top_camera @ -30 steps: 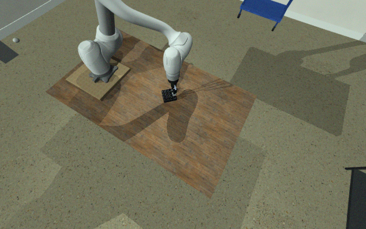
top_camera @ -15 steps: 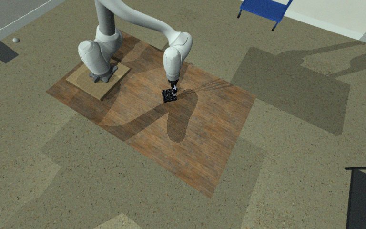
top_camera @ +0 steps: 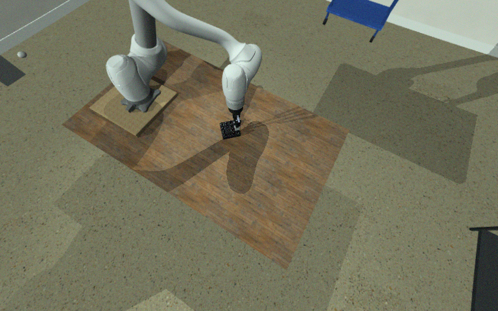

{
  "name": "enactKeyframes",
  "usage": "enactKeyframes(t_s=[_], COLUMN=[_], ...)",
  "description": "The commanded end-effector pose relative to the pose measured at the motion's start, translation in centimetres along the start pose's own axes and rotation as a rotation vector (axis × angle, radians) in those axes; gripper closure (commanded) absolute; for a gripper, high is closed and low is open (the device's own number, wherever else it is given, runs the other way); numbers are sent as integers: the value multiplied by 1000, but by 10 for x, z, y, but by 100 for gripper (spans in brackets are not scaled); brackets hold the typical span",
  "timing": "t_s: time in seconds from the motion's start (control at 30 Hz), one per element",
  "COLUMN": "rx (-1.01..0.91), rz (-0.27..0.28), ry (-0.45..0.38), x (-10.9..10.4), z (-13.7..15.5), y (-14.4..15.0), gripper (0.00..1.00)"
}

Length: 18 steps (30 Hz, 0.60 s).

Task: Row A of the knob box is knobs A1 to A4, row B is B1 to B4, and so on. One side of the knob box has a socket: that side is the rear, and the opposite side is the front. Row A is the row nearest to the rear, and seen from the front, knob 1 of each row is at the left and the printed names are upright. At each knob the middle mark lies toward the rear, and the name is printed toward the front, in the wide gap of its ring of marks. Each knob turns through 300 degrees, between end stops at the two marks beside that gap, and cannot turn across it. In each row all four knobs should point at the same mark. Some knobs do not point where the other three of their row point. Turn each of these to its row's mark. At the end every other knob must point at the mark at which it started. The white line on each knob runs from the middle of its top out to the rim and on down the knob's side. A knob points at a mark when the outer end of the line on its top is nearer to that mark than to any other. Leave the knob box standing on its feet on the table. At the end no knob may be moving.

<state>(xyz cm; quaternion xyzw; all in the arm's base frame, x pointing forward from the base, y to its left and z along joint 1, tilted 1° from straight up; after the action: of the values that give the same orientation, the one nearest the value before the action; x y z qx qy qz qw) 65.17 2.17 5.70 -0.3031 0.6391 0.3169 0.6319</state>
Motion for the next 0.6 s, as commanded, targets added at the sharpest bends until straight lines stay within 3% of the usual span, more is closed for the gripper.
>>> enactKeyframes(t_s=[0.0,0.57], rx=[9,149], rz=[0,0], ry=[0,0], x=[0,0], z=[0,0], y=[0,0], gripper=[95,95])
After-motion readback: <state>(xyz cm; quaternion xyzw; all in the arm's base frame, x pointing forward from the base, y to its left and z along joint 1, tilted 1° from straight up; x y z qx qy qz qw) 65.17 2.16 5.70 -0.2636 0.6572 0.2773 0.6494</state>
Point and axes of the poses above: the point where the finger pads meet when closed, its own x axis out along the fingers, its own y axis across the jaws, z = x × y, the point moved 3 cm from there along -x, back along the fingers, and after that the axes turned 14 degrees about -x, right-handed, at the moved point
